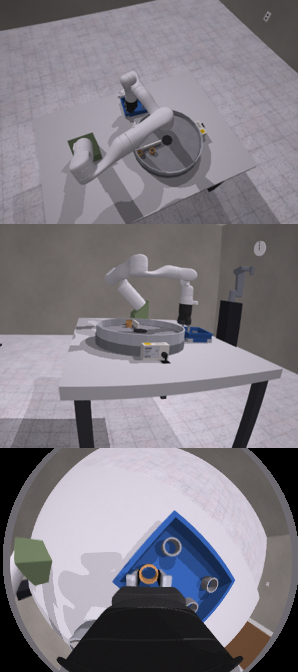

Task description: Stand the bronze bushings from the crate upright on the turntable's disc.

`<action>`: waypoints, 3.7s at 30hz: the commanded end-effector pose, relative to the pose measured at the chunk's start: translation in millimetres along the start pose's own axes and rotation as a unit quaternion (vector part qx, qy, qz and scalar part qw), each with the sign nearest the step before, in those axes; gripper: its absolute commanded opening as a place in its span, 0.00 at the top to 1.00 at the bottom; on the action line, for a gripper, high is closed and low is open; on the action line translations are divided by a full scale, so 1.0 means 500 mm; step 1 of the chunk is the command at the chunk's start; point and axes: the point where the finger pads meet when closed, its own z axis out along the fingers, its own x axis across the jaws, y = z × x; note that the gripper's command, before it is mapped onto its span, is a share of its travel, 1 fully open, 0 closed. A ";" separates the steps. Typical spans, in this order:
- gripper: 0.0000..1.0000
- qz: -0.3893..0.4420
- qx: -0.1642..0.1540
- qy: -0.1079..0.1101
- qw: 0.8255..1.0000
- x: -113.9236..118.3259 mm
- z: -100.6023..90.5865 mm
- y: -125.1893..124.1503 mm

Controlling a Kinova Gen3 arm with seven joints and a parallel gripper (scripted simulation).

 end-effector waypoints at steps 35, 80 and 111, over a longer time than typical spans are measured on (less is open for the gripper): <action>1.00 0.000 0.002 0.001 1.000 0.003 -0.110 -0.001; 1.00 -0.001 0.002 0.001 1.000 0.001 -0.221 -0.002; 1.00 -0.002 0.002 -0.001 1.000 -0.055 -0.217 0.124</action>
